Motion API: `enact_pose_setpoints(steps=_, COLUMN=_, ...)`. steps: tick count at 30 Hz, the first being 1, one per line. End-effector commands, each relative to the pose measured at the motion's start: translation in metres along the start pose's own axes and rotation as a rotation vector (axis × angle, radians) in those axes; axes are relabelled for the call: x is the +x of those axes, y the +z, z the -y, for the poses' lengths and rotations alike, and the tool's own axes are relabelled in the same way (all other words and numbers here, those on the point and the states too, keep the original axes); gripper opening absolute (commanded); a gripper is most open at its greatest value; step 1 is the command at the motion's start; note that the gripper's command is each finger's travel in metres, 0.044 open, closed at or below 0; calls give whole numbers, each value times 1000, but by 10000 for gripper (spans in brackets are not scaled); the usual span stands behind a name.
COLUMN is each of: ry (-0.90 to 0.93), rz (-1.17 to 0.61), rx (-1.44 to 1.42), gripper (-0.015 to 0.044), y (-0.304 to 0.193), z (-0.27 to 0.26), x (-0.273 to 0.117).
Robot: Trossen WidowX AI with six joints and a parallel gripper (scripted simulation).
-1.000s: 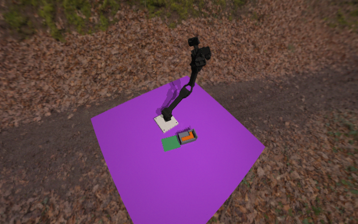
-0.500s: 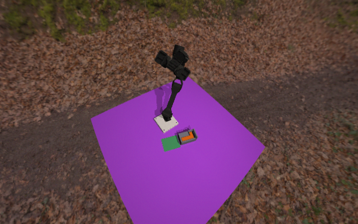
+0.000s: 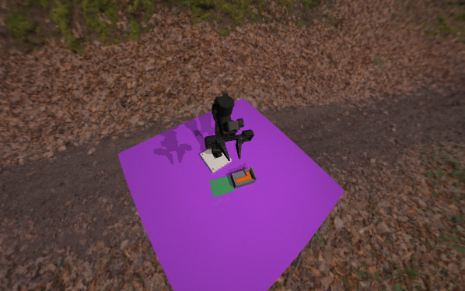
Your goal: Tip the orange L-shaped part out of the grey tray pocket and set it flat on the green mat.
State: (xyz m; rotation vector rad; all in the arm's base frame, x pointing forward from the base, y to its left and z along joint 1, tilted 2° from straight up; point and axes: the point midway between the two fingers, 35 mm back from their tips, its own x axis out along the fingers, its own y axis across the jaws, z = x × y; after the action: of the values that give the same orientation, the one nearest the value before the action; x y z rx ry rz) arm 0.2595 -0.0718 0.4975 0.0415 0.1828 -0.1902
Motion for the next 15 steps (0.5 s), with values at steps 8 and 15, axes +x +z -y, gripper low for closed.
enact_pose_setpoints(steps=8, ry=190, rz=-602, rx=176, gripper=180, y=-143, z=-98, x=81)
enact_pose_setpoints(steps=15, ry=182, rz=-986, rx=142, gripper=180, y=-239, z=-163, x=75)
